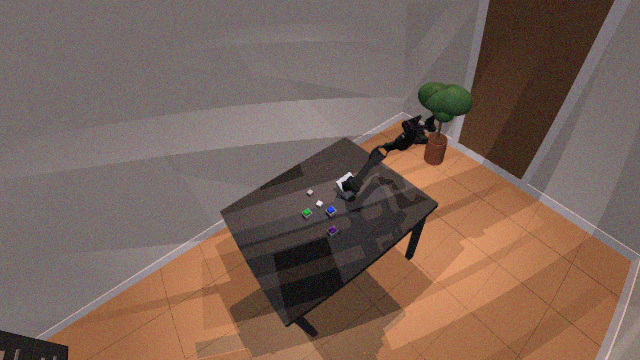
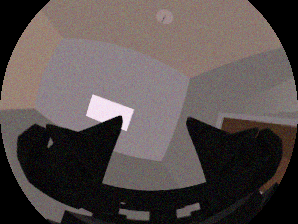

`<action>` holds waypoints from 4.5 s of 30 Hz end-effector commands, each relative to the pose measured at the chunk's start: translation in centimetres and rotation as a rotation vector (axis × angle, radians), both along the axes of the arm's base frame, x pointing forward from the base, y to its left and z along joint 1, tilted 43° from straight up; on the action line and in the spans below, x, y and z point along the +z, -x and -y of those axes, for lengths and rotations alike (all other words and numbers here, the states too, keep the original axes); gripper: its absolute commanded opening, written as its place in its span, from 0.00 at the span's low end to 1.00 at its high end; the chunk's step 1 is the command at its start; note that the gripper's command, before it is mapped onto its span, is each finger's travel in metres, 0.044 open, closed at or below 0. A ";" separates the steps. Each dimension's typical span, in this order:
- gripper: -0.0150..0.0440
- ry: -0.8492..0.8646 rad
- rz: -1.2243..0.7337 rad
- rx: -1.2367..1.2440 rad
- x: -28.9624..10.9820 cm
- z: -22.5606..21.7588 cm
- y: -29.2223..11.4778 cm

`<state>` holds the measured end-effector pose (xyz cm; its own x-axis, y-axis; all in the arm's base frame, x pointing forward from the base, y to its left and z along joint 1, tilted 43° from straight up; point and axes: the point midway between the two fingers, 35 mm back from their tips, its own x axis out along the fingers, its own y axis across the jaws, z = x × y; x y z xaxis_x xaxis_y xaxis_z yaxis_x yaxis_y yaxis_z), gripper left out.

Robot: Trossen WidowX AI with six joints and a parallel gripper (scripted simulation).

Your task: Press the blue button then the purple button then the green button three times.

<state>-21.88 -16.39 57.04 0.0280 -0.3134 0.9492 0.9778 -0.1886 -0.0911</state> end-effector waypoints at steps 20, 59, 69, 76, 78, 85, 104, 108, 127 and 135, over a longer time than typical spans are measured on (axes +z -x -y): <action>0.93 0.357 -0.852 0.305 -0.4 -17.4 -30.3; 0.93 -2.535 -2.256 0.978 -46.6 -17.9 -40.3; 0.62 -2.534 -2.256 0.981 -51.0 -21.8 -39.3; 0.31 -2.535 -2.256 0.982 -51.2 -21.9 -39.3; 0.29 -2.535 -2.256 0.982 -51.2 -21.9 -39.3; 0.29 -2.535 -2.256 0.982 -51.2 -21.9 -39.3; 0.29 -2.534 -2.256 0.983 -53.3 -23.8 -38.8; 0.29 -2.535 -2.256 0.984 -53.6 -24.1 -38.7; 0.29 -2.525 -2.262 0.981 -53.4 -23.8 -38.7; 0.29 -2.534 -2.256 0.981 -51.0 -21.8 -39.3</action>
